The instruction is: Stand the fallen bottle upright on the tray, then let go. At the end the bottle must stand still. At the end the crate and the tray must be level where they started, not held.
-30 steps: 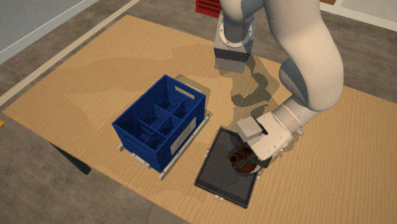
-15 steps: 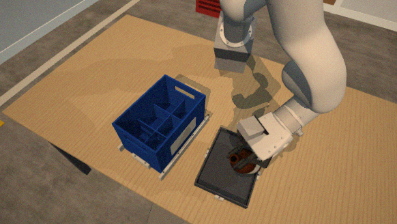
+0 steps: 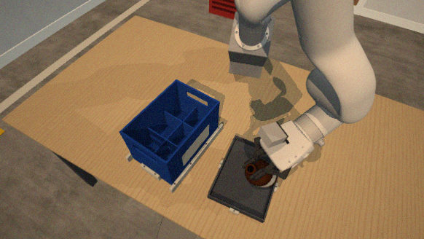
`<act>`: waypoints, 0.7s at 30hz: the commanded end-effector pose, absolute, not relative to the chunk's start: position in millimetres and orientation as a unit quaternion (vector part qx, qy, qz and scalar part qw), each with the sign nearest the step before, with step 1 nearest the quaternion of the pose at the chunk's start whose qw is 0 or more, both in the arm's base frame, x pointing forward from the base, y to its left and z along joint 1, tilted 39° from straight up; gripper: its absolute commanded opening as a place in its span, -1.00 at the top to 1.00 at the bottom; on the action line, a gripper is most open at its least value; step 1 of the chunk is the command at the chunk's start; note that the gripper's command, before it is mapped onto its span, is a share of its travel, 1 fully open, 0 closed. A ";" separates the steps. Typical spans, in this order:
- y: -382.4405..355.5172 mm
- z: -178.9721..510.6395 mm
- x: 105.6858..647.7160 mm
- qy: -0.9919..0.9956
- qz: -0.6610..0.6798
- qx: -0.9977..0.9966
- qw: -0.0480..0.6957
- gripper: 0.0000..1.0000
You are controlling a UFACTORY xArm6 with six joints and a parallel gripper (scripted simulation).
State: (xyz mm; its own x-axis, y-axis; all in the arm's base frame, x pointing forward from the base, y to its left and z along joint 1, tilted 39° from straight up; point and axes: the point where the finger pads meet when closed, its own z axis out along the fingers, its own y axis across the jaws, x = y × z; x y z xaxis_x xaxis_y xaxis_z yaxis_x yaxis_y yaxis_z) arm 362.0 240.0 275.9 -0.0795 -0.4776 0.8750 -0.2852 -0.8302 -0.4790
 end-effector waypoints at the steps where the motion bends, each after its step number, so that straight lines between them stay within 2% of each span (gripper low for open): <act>1: 240.6 277.3 361.8 0.284 -0.684 -0.669 0.070 1.00; 21: 241.1 277.7 361.1 0.284 -0.691 -0.661 0.068 1.00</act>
